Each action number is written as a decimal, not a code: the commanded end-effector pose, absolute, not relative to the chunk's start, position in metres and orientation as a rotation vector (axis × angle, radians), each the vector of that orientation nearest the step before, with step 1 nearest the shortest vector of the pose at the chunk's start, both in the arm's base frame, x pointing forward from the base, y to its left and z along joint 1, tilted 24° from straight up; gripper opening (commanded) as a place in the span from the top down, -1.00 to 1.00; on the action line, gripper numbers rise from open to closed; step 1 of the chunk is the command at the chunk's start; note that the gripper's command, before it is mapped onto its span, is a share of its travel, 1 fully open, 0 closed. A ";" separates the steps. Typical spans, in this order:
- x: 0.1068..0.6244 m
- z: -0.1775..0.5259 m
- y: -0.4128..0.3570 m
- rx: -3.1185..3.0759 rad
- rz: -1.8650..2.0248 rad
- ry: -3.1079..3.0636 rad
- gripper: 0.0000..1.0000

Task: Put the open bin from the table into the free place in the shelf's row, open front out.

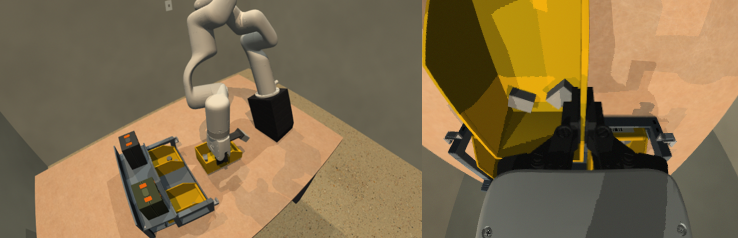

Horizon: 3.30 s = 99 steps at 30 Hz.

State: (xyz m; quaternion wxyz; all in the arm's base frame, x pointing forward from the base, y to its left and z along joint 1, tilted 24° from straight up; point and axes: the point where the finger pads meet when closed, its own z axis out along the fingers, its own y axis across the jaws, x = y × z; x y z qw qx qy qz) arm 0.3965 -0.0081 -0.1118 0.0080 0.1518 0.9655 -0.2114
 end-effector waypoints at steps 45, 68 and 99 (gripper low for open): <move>0.435 -0.109 -0.014 0.474 -0.658 3.015 1.00; 0.446 -0.109 -0.016 0.474 -0.658 3.015 1.00; 0.441 -0.109 -0.015 0.474 -0.658 3.015 1.00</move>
